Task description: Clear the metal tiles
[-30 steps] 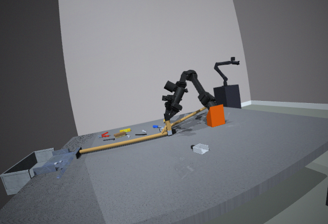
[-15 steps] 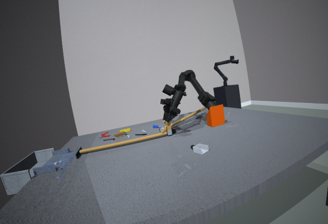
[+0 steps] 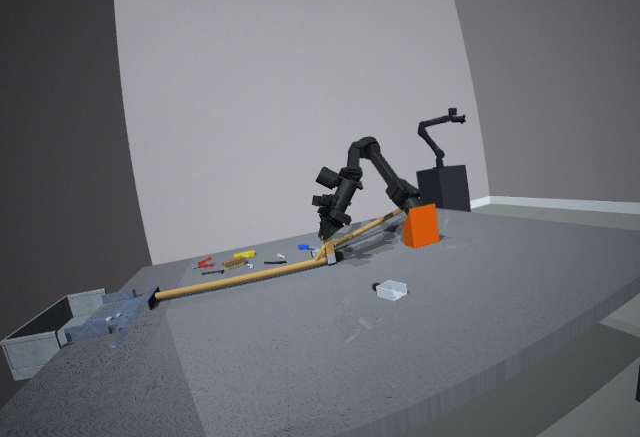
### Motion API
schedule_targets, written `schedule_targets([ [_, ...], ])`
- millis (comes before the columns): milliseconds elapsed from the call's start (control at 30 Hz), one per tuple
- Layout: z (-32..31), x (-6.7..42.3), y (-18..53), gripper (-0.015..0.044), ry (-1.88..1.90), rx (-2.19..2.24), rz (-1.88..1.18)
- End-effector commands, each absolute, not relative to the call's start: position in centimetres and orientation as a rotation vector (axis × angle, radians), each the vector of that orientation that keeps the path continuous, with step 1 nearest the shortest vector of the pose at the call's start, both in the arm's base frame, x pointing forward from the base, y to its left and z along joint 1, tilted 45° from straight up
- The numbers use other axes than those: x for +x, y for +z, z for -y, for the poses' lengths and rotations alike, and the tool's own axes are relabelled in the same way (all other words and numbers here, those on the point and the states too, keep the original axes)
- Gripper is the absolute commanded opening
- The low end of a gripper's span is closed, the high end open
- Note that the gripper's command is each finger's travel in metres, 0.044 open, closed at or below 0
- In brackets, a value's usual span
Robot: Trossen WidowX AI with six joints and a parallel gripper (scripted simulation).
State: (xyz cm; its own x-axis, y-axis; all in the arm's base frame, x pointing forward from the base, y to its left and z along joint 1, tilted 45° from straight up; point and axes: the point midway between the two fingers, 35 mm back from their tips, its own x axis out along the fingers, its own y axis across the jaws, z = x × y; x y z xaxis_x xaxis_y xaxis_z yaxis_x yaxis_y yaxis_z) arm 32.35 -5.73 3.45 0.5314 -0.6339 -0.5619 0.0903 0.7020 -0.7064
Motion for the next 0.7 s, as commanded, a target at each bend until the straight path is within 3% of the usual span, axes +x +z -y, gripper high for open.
schedule_targets([
  [0, 5.74, 32.34, 3.47, 0.0151, -0.476, -0.670, -0.917],
  [67, 5.74, 32.34, 3.47, 0.0099, -0.476, -0.670, -0.917],
  [267, 5.74, 32.34, 3.47, 0.0059, -0.476, -0.670, -0.917],
  [333, 5.73, 32.34, 3.48, 0.0006, -0.476, -0.670, -0.917],
  [667, 5.38, 32.39, 3.39, 0.0000, -0.474, -0.670, -0.918],
])
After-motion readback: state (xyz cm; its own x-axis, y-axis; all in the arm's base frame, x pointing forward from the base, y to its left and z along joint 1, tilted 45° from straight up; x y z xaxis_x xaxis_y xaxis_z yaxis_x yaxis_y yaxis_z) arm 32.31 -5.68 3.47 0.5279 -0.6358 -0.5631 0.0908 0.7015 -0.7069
